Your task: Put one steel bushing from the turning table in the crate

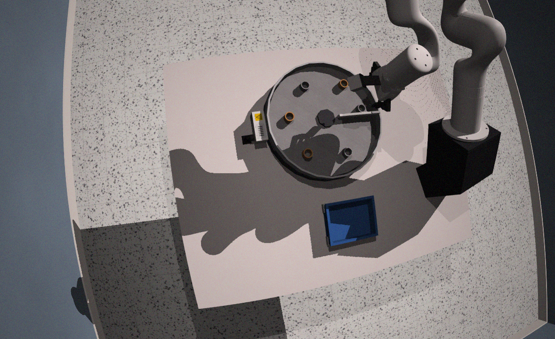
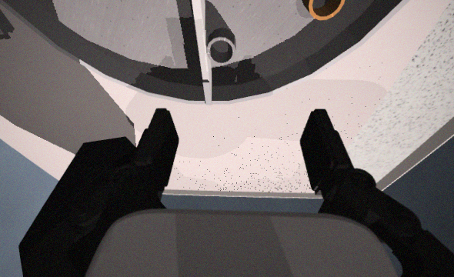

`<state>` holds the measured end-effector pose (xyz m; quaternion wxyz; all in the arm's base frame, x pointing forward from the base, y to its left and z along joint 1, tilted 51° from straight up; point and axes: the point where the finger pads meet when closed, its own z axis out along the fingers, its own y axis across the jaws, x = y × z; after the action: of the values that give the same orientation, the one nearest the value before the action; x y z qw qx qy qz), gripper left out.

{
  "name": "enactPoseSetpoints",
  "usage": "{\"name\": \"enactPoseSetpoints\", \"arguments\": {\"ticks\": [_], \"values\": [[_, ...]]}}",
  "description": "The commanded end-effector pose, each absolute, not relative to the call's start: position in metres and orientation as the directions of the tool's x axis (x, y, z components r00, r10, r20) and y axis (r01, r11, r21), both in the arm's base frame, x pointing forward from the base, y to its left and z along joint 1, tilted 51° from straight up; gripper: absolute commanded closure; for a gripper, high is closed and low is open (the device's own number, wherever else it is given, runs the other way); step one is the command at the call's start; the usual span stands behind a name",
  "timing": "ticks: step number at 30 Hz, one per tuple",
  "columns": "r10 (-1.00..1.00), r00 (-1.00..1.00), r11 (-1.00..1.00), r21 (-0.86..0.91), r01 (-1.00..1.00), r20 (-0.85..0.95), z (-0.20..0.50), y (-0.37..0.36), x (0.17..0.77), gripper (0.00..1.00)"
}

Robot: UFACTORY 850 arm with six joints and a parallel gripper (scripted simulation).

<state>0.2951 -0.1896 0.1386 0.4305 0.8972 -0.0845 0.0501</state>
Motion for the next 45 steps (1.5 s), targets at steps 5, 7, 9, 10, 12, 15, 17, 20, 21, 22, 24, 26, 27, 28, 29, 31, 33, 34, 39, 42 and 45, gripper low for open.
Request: {"name": "enactPoseSetpoints", "arguments": {"ticks": [5, 7, 9, 10, 12, 15, 17, 20, 21, 22, 24, 26, 27, 28, 29, 31, 33, 34, 39, 42, 45], "values": [[-0.109, 0.98, -0.615, 0.763, -0.198, 0.166, 0.1392, -0.1891, 0.2937, 0.0], [-0.109, 0.98, -0.615, 0.763, -0.198, 0.166, 0.1392, -0.1891, 0.2937, 0.0], [-0.109, 0.98, -0.615, 0.763, -0.198, 0.166, 0.1392, -0.1891, 0.2937, 0.0], [-0.109, 0.98, -0.615, 0.763, -0.198, 0.166, 0.1392, -0.1891, 0.2937, 0.0], [-0.109, 0.98, -0.615, 0.763, -0.198, 0.166, 0.1392, -0.1891, 0.2937, 0.88], [-0.109, 0.98, -0.615, 0.763, -0.198, 0.166, 0.1392, -0.1891, 0.2937, 0.88], [-0.109, 0.98, -0.615, 0.763, -0.198, 0.166, 0.1392, -0.1891, 0.2937, 0.88], [-0.109, 0.98, -0.615, 0.763, -0.198, 0.166, 0.1392, -0.1891, 0.2937, 0.88], [-0.109, 0.98, -0.615, 0.763, -0.198, 0.166, 0.1392, -0.1891, 0.2937, 0.88], [-0.109, 0.98, -0.615, 0.763, -0.198, 0.166, 0.1392, -0.1891, 0.2937, 0.88], [-0.109, 0.98, -0.615, 0.763, -0.198, 0.166, 0.1392, -0.1891, 0.2937, 0.88], [-0.109, 0.98, -0.615, 0.763, -0.198, 0.166, 0.1392, -0.1891, 0.2937, 0.88], [-0.109, 0.98, -0.615, 0.763, -0.198, 0.166, 0.1392, -0.1891, 0.2937, 0.88], [-0.109, 0.98, -0.615, 0.763, -0.198, 0.166, 0.1392, -0.1891, 0.2937, 0.88], [-0.109, 0.98, -0.615, 0.763, -0.198, 0.166, 0.1392, -0.1891, 0.2937, 0.88], [-0.109, 0.98, -0.615, 0.763, -0.198, 0.166, 0.1392, -0.1891, 0.2937, 0.88], [-0.109, 0.98, -0.615, 0.763, -0.198, 0.166, 0.1392, -0.1891, 0.2937, 0.88], [-0.109, 0.98, -0.615, 0.763, -0.198, 0.166, 0.1392, -0.1891, 0.2937, 0.88], [-0.109, 0.98, -0.615, 0.763, -0.198, 0.166, 0.1392, -0.1891, 0.2937, 0.88], [-0.109, 0.98, -0.615, 0.763, -0.198, 0.166, 0.1392, -0.1891, 0.2937, 0.88], [-0.109, 0.98, -0.615, 0.763, -0.198, 0.166, 0.1392, -0.1891, 0.2937, 0.88]]}}
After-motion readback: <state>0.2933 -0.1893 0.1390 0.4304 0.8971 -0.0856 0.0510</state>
